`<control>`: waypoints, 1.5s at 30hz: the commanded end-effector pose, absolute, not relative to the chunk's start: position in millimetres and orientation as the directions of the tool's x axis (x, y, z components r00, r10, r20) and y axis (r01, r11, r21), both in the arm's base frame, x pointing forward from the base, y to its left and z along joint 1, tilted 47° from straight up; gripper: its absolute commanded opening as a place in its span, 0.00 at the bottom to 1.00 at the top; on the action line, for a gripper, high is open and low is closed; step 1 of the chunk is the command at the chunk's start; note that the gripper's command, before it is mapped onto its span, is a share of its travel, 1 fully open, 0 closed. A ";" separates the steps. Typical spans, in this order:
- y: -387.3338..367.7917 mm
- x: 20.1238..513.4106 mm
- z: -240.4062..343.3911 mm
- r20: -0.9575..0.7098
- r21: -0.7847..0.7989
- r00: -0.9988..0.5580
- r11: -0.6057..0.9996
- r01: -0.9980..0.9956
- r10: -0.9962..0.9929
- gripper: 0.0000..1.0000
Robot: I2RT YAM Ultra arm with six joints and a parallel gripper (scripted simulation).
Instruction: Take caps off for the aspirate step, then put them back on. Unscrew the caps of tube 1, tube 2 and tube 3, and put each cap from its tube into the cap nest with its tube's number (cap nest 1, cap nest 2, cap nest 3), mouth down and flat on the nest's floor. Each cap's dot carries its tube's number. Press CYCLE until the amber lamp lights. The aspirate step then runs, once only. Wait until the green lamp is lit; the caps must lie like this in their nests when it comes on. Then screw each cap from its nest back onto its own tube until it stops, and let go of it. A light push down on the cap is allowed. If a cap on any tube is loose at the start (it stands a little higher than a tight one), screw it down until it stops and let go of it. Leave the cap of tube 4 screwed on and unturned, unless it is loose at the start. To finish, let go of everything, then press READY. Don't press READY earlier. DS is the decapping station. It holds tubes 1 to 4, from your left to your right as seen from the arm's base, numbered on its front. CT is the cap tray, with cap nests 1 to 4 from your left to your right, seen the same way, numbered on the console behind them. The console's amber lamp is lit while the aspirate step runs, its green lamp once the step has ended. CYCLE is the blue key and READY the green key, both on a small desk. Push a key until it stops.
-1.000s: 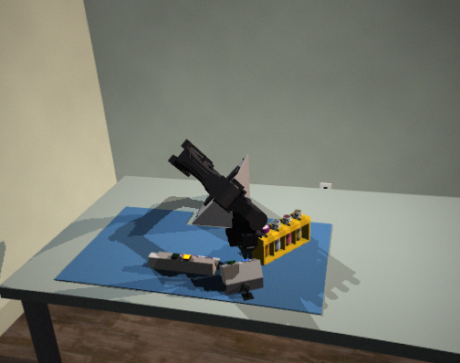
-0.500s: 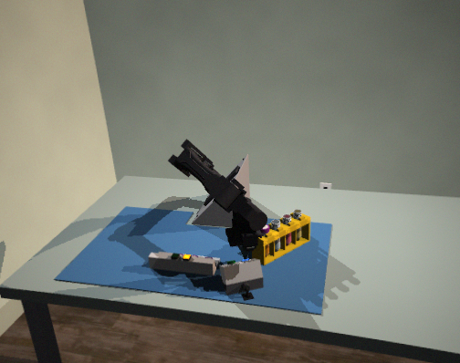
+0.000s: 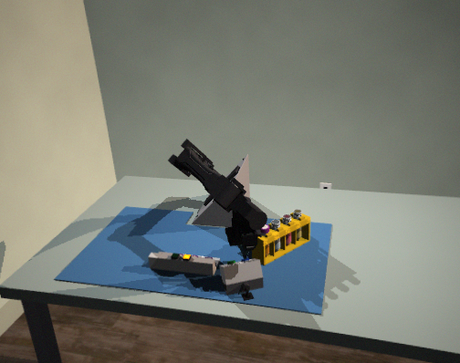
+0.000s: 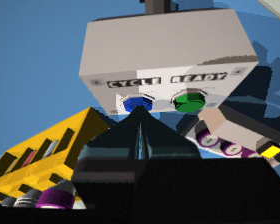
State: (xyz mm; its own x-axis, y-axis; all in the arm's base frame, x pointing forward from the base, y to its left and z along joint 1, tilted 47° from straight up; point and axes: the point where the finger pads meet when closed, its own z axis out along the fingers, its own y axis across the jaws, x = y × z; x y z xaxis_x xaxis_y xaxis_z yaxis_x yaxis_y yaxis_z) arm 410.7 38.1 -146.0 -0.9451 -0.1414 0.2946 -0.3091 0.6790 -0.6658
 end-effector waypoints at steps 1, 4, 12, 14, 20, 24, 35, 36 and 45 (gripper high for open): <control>50.7 417.7 -134.0 0.270 -0.677 -0.950 0.671 -0.303 -0.157 0.00; 57.3 418.4 -127.9 0.270 -0.676 -0.950 0.671 -0.303 -0.157 0.00; 66.7 419.3 -119.0 0.270 -0.676 -0.950 0.671 -0.303 -0.157 0.00; 66.7 419.3 -119.0 0.270 -0.676 -0.950 0.671 -0.303 -0.157 0.00; 66.7 419.3 -119.0 0.270 -0.676 -0.950 0.671 -0.303 -0.157 0.00; 66.7 419.3 -119.0 0.270 -0.676 -0.950 0.671 -0.303 -0.157 0.00; 66.7 419.3 -119.0 0.270 -0.676 -0.950 0.671 -0.303 -0.157 0.00; 66.7 419.3 -119.0 0.270 -0.676 -0.950 0.671 -0.303 -0.157 0.00; 66.7 419.3 -119.0 0.270 -0.676 -0.950 0.671 -0.303 -0.157 0.00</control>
